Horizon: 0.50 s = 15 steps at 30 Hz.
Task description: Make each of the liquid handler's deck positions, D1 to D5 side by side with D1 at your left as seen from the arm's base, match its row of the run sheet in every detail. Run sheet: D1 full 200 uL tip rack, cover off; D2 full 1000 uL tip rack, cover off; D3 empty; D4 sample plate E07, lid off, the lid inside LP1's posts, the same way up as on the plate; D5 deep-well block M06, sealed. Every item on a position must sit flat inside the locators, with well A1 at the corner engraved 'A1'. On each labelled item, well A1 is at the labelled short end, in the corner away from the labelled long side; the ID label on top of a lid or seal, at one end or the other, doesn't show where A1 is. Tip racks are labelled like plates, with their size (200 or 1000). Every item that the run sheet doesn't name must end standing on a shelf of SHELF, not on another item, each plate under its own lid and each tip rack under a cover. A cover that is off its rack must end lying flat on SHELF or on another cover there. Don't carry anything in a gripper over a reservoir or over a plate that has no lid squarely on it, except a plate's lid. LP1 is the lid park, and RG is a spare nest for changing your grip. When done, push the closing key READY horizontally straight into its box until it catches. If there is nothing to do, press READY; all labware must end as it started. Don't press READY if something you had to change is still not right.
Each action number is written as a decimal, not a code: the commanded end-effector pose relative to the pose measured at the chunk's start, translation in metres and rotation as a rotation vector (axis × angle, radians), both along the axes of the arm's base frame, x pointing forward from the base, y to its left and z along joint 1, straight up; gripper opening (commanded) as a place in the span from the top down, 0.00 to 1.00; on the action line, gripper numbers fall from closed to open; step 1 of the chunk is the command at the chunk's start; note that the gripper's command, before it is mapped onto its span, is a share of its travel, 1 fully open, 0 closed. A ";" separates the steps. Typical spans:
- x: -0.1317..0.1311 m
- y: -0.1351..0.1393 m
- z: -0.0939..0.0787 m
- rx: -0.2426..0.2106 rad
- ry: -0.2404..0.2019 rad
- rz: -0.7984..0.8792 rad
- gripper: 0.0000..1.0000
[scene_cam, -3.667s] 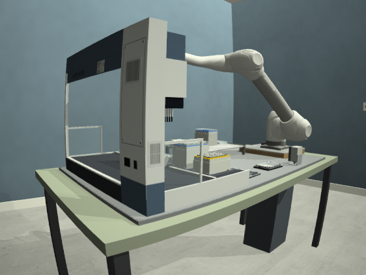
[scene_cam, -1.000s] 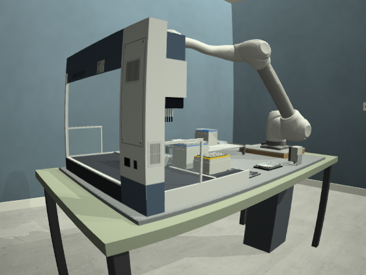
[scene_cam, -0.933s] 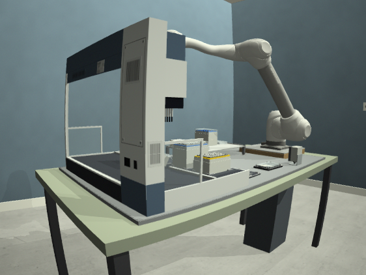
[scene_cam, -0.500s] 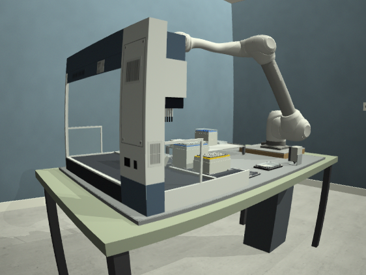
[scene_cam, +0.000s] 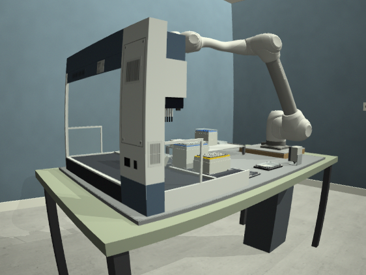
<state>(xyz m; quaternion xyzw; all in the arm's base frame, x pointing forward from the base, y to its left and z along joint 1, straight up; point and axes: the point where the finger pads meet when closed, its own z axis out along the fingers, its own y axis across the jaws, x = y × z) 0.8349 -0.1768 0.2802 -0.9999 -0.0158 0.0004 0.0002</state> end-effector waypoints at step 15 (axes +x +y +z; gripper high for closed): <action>-0.001 0.062 0.001 0.000 -0.002 0.000 0.33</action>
